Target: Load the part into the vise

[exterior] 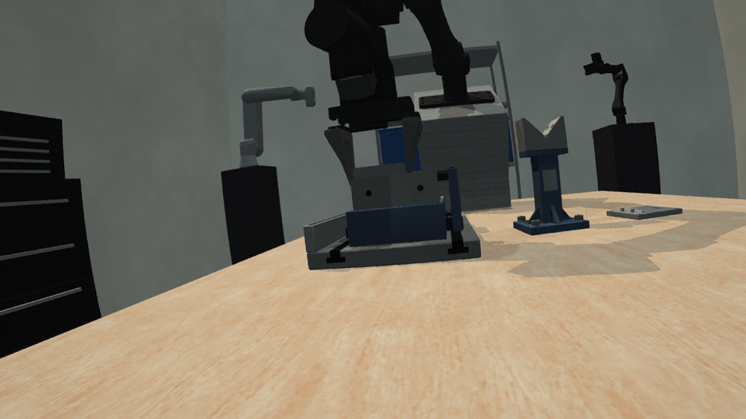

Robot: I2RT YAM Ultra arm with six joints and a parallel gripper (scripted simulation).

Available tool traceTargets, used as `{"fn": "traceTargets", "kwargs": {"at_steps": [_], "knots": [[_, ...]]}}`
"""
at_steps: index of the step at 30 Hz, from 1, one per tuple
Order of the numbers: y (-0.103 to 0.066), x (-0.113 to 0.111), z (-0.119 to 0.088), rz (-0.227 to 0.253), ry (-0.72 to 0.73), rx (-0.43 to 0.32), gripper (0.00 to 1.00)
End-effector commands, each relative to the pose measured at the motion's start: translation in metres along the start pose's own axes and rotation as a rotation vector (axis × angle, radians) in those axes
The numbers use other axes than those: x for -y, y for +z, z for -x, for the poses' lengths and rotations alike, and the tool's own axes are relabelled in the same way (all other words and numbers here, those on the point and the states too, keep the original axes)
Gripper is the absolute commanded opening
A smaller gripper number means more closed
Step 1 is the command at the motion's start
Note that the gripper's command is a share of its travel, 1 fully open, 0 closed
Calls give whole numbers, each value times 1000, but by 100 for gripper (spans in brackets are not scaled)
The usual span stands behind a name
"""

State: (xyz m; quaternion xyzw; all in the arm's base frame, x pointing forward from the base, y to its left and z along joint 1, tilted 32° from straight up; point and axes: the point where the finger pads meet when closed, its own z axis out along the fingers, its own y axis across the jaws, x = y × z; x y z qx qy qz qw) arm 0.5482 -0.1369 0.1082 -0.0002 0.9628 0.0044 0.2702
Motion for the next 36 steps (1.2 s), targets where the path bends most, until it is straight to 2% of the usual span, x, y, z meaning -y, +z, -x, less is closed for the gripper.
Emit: {"fn": "traceTargets", "kwargs": {"at_steps": [1,10,15,17,23,25,27,31,36], "knots": [[-21,4,21,-18,-12,64,74],[-28,6,15,-15,-5,46,74],[-30,4,2,-3,1,14,74],[-40,5,10,-9,-3,35,74],[-55,4,5,-6,-1,25,74],[-63,5,7,-8,-2,30,74],[-63,5,7,-8,-2,30,74],[-80,5,14,-14,-6,51,74],[-91,5,13,-14,-6,51,74]]}}
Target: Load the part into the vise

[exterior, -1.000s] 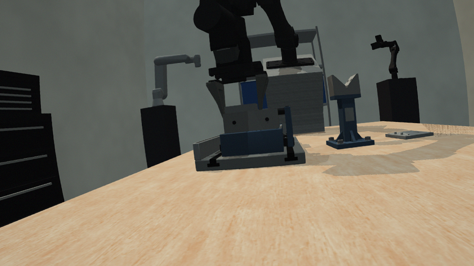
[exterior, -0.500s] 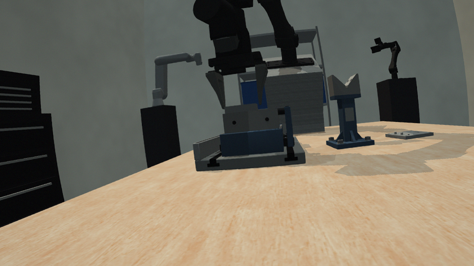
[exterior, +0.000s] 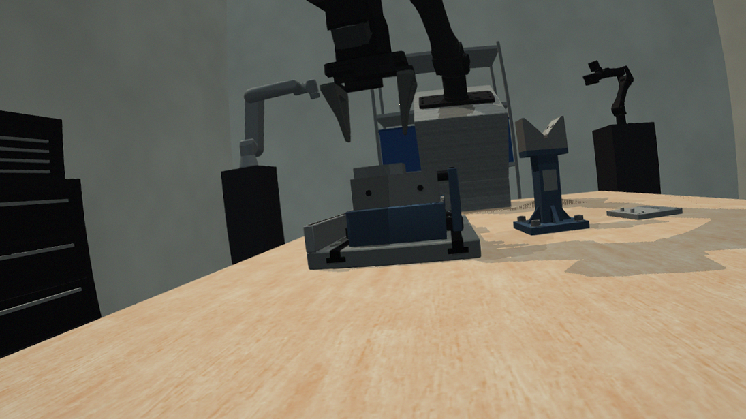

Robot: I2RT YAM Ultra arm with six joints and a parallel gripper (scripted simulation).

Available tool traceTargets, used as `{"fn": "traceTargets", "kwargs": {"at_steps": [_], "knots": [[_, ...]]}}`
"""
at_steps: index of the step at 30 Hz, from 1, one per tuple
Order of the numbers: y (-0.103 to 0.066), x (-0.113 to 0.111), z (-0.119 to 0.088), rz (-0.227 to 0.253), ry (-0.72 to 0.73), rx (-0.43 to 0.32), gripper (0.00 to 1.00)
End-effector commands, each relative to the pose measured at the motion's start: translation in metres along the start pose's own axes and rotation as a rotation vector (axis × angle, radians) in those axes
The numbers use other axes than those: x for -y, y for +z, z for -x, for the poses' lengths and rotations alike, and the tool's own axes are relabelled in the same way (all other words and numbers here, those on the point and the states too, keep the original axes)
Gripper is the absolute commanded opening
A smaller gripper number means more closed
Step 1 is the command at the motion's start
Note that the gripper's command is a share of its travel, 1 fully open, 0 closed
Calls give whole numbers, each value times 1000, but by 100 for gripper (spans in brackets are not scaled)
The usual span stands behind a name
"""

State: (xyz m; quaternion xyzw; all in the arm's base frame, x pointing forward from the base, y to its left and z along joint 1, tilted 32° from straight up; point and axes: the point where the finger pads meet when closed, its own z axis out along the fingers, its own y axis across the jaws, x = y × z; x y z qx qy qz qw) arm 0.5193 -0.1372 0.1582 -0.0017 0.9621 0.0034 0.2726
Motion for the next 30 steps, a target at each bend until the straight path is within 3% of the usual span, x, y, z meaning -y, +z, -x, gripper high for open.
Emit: {"fn": "traceTargets", "kwargs": {"at_steps": [1,12,13,30], "knots": [[-35,5,12,-13,-3,46,74],[-41,6,12,-15,-1,46,74],[-41,6,12,-15,-1,46,0],[-41,6,12,-15,0,46,0]]}}
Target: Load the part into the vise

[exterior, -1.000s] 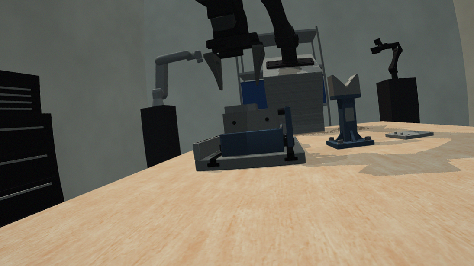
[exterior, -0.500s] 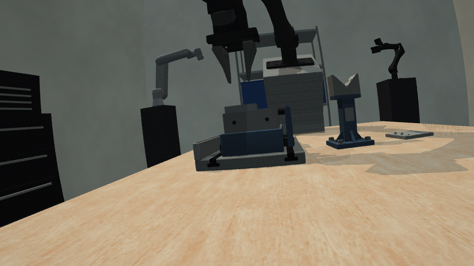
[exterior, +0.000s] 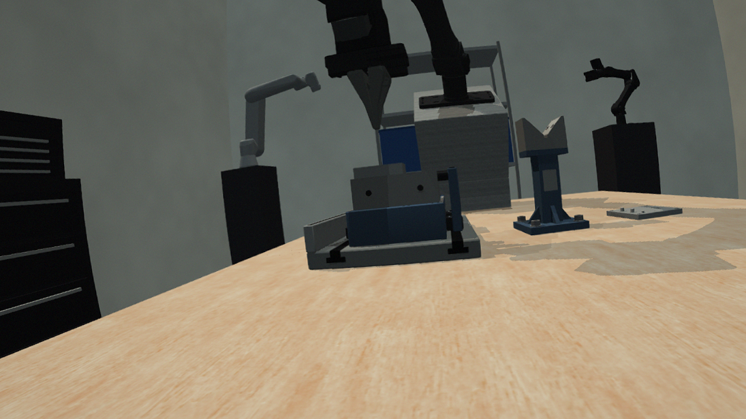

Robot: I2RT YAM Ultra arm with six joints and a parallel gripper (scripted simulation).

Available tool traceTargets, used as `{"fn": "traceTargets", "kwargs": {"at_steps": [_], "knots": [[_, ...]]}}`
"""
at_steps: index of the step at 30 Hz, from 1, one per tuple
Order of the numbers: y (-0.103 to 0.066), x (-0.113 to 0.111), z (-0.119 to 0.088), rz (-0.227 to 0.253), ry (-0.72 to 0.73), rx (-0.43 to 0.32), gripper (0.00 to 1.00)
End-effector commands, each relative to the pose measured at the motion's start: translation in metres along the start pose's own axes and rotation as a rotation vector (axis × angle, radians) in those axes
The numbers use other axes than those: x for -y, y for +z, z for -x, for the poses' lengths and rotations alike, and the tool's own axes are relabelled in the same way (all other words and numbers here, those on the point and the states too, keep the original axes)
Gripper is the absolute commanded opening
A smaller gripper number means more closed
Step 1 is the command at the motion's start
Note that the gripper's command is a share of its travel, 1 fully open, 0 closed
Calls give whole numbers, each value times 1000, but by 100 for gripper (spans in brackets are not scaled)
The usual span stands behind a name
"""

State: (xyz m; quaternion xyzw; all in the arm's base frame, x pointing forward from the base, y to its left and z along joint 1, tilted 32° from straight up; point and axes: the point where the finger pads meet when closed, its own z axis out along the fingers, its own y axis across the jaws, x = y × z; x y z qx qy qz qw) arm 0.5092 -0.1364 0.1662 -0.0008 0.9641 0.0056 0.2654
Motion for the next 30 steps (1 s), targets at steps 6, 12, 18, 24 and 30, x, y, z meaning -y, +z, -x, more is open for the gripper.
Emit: {"fn": "traceTargets", "kwargs": {"at_steps": [6,12,18,24,30], "knots": [[-29,6,16,-18,-3,60,0],[-29,6,16,-18,-3,60,0],[-29,9,15,-17,-6,61,0],[-12,48,4,-8,5,27,0],[-27,37,14,-9,-20,60,0]]}}
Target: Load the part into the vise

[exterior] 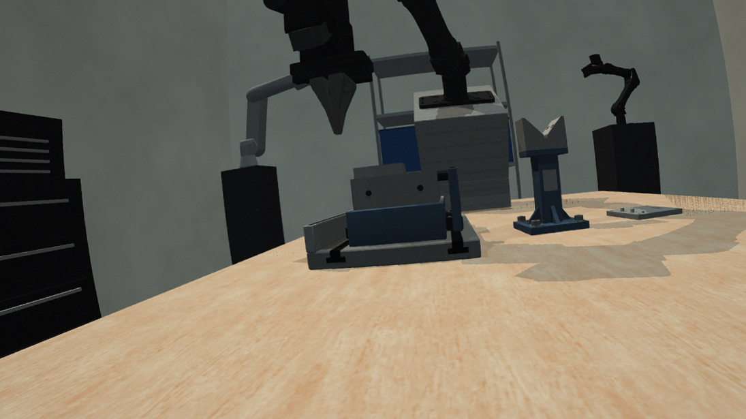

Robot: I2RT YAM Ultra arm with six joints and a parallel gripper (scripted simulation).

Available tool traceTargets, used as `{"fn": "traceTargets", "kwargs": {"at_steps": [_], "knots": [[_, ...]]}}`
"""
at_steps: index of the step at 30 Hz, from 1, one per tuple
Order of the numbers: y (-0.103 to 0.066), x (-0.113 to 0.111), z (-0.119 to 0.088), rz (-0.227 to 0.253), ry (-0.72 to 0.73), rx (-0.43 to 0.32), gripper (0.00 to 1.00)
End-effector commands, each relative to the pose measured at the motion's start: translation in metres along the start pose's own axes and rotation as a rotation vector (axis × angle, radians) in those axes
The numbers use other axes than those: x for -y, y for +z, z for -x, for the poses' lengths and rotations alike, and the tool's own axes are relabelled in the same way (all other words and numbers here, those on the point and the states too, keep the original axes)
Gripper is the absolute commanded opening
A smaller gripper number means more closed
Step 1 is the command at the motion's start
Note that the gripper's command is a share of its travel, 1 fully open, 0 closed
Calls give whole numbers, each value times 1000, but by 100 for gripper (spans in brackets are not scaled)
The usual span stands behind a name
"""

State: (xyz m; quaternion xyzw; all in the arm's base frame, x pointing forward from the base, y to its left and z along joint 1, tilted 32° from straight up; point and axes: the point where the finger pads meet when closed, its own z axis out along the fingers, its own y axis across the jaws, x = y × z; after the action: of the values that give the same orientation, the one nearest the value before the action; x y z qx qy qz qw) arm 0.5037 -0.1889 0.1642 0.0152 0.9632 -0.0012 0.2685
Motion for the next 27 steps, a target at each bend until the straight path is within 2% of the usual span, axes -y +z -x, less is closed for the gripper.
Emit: {"fn": "traceTargets", "kwargs": {"at_steps": [1,4,5,27], "knots": [[-26,-16,20,13,-47,54,0],[-26,-13,19,11,-44,54,0],[-28,-5,17,2,-30,54,0],[-28,-5,17,-2,-28,52,0]]}}
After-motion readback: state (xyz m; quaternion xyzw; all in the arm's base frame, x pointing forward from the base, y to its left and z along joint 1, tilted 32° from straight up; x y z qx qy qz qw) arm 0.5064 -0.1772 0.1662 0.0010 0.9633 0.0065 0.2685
